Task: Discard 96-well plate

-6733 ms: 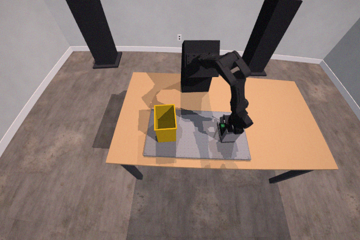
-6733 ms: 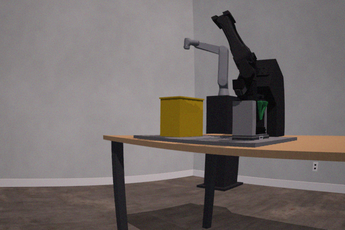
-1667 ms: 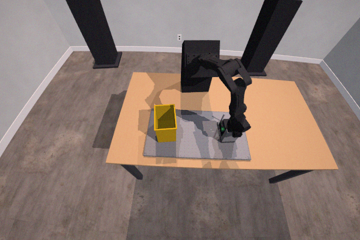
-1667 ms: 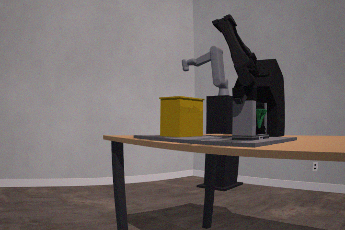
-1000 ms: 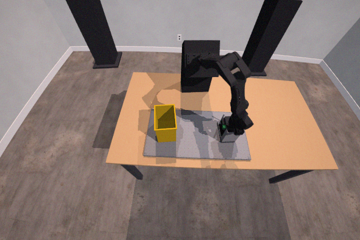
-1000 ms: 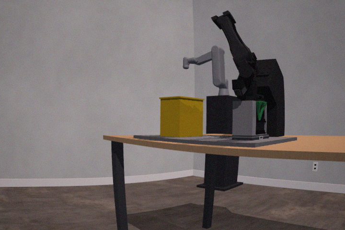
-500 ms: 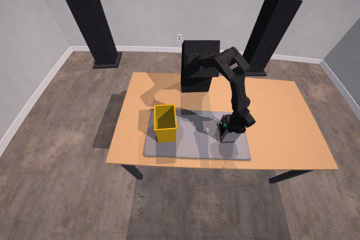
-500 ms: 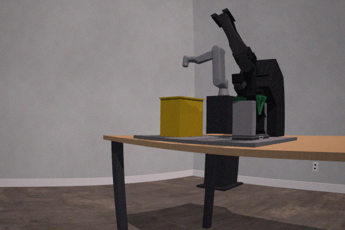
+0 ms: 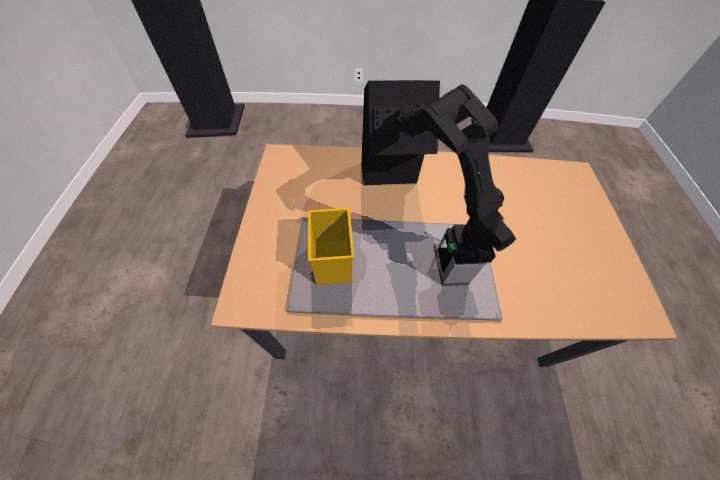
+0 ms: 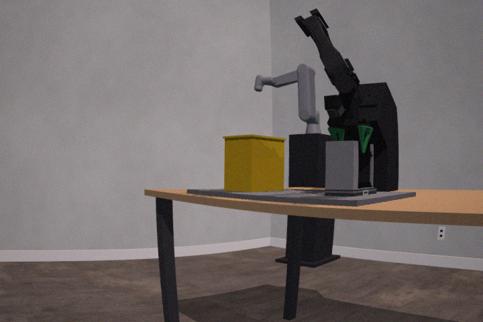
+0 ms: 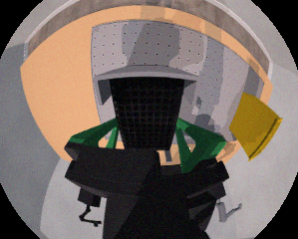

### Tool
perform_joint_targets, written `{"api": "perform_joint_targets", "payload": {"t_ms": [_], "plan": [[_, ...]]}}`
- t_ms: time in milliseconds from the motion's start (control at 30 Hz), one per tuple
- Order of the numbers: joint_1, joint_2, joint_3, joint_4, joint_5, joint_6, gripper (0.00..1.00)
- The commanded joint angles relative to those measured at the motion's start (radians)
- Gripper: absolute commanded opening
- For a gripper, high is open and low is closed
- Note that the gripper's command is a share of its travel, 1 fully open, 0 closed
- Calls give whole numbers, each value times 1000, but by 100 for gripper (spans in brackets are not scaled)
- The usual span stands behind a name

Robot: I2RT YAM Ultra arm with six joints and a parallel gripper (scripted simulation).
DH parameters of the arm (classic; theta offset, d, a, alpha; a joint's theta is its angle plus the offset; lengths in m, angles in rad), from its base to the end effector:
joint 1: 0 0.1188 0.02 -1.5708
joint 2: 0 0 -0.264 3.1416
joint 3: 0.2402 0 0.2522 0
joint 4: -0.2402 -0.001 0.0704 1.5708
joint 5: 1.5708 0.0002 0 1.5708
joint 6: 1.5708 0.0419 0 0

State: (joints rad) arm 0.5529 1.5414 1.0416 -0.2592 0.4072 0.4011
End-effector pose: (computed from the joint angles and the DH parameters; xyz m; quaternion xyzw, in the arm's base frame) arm 0.2931 0.1626 0.2429 0.0114 0.9032 0.0125 0.4288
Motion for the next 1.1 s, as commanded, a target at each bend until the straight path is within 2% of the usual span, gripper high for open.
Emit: {"api": "perform_joint_targets", "payload": {"t_ms": [0, 933, 1067], "plan": [[23, -46, -24, -25, 23, 11, 0], [85, -164, -22, -166, 67, 59, 0], [94, -181, 0, -187, 73, 65, 0]]}}
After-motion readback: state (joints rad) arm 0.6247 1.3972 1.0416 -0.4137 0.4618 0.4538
